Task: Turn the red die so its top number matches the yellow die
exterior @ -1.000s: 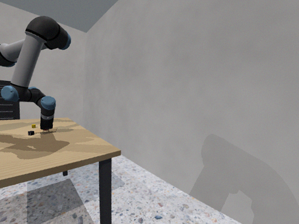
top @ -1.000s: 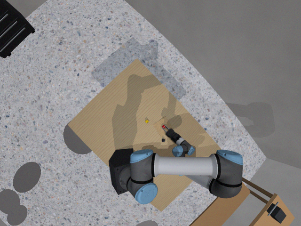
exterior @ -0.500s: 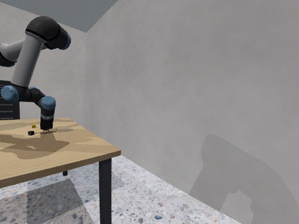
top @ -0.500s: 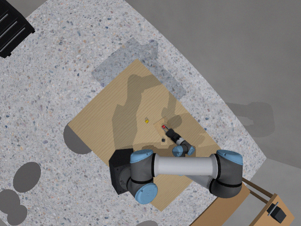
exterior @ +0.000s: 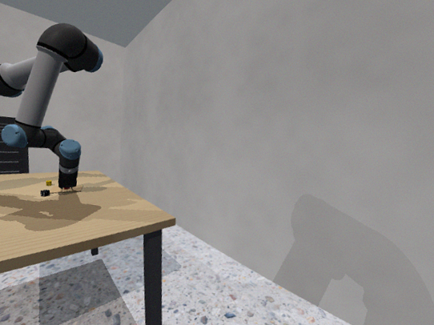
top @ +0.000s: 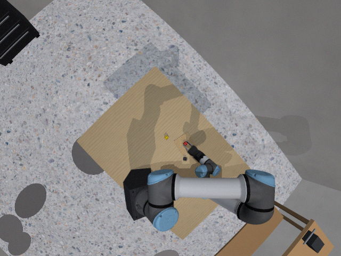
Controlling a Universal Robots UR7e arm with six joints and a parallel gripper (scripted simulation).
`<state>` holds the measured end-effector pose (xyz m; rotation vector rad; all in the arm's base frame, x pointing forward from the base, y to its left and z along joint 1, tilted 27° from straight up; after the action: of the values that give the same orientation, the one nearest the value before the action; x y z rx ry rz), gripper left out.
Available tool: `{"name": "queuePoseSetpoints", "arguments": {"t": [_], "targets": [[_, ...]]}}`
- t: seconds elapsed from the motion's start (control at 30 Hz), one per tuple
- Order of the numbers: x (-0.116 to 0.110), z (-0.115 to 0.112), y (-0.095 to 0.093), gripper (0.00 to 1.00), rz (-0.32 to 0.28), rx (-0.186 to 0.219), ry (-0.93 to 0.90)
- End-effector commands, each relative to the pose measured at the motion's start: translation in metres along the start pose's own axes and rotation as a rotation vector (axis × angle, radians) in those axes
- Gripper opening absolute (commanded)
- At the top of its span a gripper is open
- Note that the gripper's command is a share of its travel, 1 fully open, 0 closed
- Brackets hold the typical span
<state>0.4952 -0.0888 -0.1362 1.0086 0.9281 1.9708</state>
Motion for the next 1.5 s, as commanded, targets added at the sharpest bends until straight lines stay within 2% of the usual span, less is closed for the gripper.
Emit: {"name": "queuePoseSetpoints", "arguments": {"t": [0.0,0.8,1.2,1.47], "targets": [[0.000,0.001,-0.001,1.00,0.000,-0.001,0.002],[0.002,0.001,0.001,1.00,0.000,-0.001,0.002],[0.020,0.005,0.020,1.00,0.000,-0.001,0.002],[0.039,0.010,0.039,1.00,0.000,-0.001,0.002]]}}
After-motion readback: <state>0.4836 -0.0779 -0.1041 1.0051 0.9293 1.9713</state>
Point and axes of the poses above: the point where the finger pads meet when closed, its own y axis back along the fingers, its own z axis across the jaws, x = y × z, the point moved 3 cm from there along y, back along the fingers, and after that the axes turned 13 degrees about y, right-handed, at the moved point
